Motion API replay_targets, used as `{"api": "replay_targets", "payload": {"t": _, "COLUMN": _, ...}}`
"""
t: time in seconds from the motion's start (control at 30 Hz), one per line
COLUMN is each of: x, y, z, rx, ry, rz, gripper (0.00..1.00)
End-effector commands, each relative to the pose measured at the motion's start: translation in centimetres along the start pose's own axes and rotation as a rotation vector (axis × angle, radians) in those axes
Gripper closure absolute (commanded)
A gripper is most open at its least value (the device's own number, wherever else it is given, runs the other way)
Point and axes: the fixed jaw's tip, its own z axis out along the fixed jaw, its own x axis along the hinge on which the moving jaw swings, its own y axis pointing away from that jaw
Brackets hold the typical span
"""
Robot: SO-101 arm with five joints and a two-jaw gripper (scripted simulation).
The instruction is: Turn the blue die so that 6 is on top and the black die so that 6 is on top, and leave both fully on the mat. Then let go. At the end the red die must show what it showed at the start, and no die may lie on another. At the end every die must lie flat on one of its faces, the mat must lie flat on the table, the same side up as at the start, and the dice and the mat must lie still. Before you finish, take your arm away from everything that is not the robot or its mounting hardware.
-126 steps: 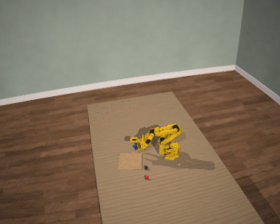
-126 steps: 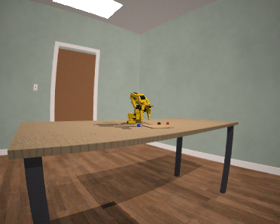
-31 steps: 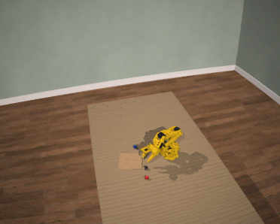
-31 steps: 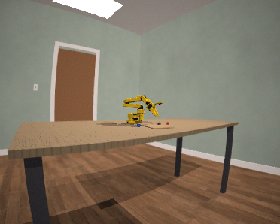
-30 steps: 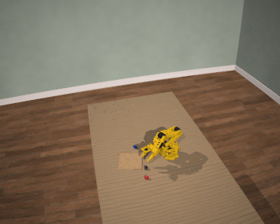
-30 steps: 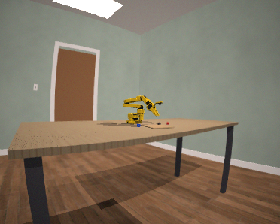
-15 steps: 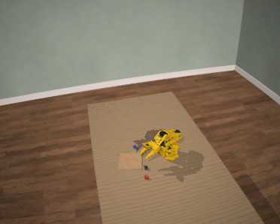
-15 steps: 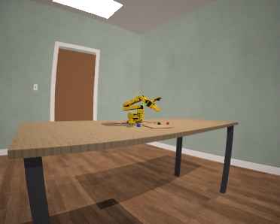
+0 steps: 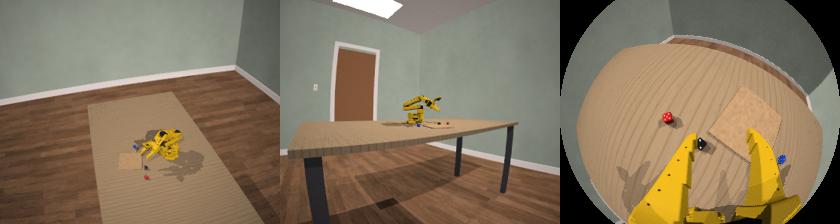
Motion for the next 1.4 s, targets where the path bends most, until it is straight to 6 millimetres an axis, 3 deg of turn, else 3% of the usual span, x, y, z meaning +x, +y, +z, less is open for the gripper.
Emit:
{"api": "replay_targets", "payload": {"t": 0.0, "x": -0.4, "y": 0.1, "z": -0.3, "rx": -0.004, "ry": -0.017, "rz": -0.031, "gripper": 0.75}}
{"api": "replay_targets", "payload": {"t": 0.67, "x": -0.4, "y": 0.0, "z": -0.8, "rx": -0.012, "ry": 0.042, "rz": -0.332, "gripper": 0.75}}
{"api": "replay_targets", "payload": {"t": 1.37, "x": -0.7, "y": -0.5, "z": -1.7, "rx": -0.1, "ry": 0.166, "rz": -1.029, "gripper": 0.75}}
